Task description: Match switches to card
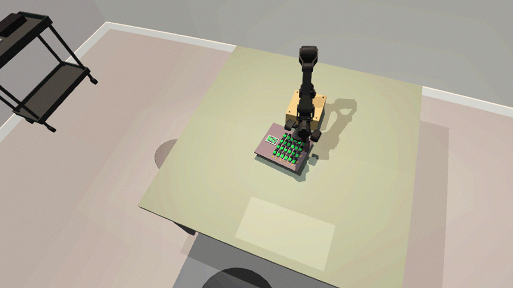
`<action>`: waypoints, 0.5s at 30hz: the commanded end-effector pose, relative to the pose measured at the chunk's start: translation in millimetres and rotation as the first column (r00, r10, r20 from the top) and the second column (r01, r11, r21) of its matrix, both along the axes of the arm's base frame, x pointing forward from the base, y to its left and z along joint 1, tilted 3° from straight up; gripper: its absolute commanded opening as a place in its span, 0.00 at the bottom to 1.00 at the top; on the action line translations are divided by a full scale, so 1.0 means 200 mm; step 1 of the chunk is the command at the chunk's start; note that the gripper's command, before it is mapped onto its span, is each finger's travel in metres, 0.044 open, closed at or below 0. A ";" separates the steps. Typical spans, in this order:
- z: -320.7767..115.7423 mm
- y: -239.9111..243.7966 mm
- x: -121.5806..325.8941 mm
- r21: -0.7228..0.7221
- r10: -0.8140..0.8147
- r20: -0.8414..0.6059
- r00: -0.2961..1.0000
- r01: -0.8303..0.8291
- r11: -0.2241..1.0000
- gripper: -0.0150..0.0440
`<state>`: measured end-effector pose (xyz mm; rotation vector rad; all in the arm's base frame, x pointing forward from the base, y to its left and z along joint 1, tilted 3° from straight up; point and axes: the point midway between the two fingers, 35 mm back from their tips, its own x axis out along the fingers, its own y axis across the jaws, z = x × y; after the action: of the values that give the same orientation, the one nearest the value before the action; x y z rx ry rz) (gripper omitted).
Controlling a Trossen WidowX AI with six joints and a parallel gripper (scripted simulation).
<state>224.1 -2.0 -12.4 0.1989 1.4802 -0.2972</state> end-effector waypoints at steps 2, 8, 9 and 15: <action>-0.01 0.00 0.00 -0.004 0.004 0.001 1.000 -0.004 1.000 0.25; -0.01 0.00 0.00 -0.004 0.004 0.001 1.000 -0.004 1.000 0.25; -0.01 0.00 0.00 -0.004 0.004 0.001 1.000 -0.004 1.000 0.25; 0.00 0.00 0.00 0.000 0.000 0.000 1.000 0.000 1.000 0.25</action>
<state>224.4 -2.2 -14.4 0.1993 1.4790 -0.2973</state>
